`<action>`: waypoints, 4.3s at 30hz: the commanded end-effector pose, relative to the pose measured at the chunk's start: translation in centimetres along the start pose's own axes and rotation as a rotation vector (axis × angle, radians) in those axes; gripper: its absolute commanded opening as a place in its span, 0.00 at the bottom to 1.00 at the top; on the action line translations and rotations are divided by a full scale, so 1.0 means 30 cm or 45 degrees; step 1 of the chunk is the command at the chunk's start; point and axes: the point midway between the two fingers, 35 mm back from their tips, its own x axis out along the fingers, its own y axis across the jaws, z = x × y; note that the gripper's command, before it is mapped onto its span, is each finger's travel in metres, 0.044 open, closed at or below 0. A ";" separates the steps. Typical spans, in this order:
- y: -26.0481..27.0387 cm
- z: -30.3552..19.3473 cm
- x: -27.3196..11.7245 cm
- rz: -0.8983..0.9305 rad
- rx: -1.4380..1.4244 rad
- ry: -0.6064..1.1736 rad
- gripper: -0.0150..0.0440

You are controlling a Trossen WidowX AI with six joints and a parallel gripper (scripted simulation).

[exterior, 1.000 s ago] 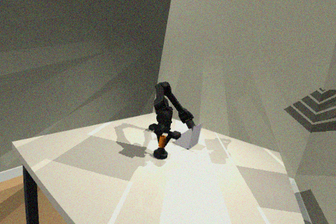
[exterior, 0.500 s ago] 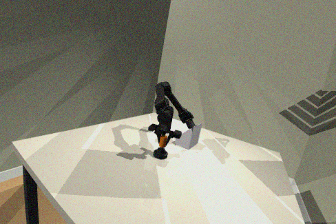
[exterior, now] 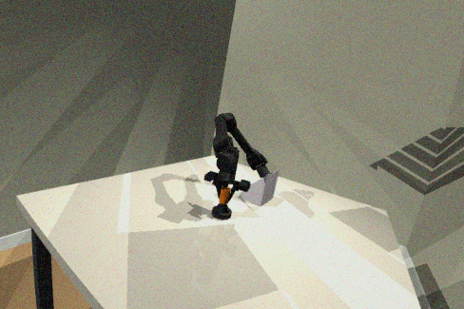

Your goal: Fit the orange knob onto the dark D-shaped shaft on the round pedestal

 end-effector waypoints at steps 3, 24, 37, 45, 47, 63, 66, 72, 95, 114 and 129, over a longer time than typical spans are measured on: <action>0.003 -0.003 0.001 0.000 -0.008 -0.003 0.25; -0.002 0.001 -0.012 0.000 -0.274 -0.003 0.25; -0.001 -0.001 0.001 0.000 -0.274 -0.003 0.25; -0.001 -0.007 -0.013 0.000 -0.274 -0.003 0.25; -0.002 -0.009 -0.014 0.000 -0.286 -0.003 0.25; -0.001 -0.003 0.002 -0.001 -0.541 -0.003 0.25; -0.001 -0.004 0.001 -0.001 -0.541 -0.003 0.25; -0.002 -0.004 0.002 -0.001 -0.541 -0.003 0.25; 0.000 -0.004 -0.007 -0.001 -0.808 -0.003 0.25; -0.007 0.003 -0.015 -0.001 -0.840 -0.003 0.25; -0.003 -0.002 -0.008 -0.001 -1.074 -0.002 0.25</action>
